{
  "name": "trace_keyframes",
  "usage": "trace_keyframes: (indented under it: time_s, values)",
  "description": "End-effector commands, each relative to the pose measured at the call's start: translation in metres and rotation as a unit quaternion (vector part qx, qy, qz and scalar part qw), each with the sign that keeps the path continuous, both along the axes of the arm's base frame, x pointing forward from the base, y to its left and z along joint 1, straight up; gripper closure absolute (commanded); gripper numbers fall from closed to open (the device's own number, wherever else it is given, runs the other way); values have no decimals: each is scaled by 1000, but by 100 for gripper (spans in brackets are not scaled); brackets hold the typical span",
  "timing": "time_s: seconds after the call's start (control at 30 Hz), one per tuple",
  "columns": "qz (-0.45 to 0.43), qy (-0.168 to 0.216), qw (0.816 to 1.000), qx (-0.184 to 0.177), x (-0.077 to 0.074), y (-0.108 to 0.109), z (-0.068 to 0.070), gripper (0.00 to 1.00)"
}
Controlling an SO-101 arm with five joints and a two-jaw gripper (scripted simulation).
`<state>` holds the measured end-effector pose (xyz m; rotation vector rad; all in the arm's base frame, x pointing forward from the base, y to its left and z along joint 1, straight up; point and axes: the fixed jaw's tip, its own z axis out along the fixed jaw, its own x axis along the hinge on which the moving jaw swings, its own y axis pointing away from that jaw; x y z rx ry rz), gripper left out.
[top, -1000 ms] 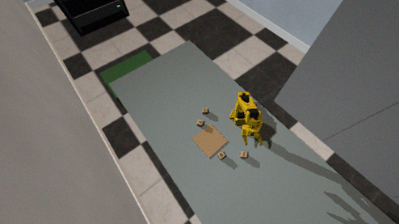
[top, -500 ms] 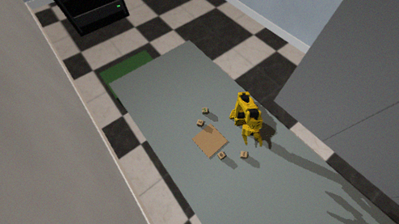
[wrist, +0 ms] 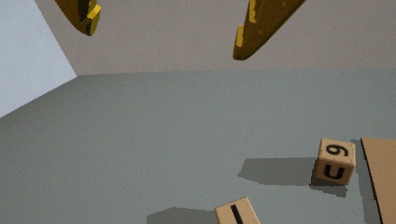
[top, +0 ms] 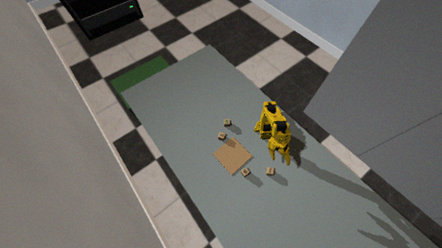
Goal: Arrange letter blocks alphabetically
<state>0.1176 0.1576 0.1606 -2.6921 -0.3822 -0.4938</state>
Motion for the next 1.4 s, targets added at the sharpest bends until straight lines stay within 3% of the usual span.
trace_keyframes:
  time_s: [0.0, 0.2, 0.43, 0.5, 0.8, 1.0, 1.37]
  values:
    - [-43, -3, 997, 61, -1, 3, 15, 65]
    - [-140, 51, 984, 97, -4, 4, 11, 65]
    - [-250, 114, 952, 136, -8, 6, 7, 65]
    - [-250, 114, 952, 136, -8, 6, 7, 65]
    - [-361, 177, 899, 174, -11, 8, 2, 65]
    - [-408, 205, 869, 190, -13, 10, 0, 65]
    - [-438, 222, 848, 200, -14, 10, -1, 65]
